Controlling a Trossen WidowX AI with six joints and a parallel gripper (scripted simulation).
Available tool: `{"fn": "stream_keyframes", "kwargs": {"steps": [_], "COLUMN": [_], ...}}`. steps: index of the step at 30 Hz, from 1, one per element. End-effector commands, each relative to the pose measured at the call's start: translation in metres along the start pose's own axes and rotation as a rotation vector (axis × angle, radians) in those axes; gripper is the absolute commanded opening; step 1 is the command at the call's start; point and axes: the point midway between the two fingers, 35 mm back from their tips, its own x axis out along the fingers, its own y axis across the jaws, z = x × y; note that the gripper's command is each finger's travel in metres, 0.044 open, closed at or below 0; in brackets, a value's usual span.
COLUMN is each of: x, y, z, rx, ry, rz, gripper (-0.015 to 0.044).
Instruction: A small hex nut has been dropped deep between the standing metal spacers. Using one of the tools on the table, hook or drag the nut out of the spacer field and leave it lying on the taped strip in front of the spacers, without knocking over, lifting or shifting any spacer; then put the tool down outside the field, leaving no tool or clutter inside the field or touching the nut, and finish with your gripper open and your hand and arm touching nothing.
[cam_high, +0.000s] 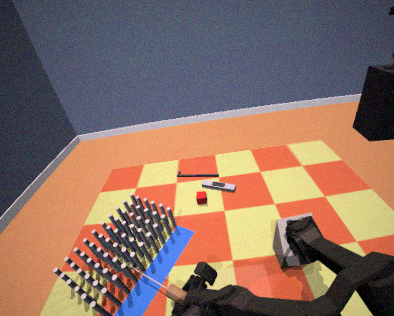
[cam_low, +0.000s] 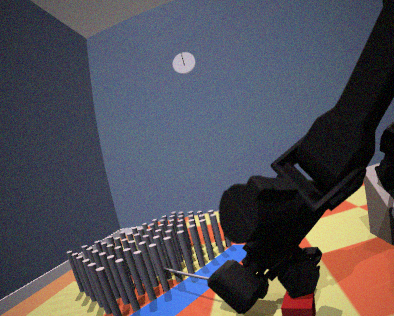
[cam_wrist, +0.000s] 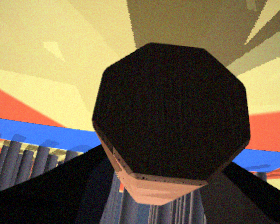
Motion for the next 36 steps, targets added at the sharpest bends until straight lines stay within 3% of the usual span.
{"fn": "stream_keyframes", "kwargs": {"steps": [1, 36], "x": [0.003, 0.021], "y": [-0.002, -0.002], "z": [-0.005, -0.022], "rx": [-0.002, -0.002], "ry": [0.005, 0.008], "rz": [-0.003, -0.005], "gripper": [0.0, 0.0]}}
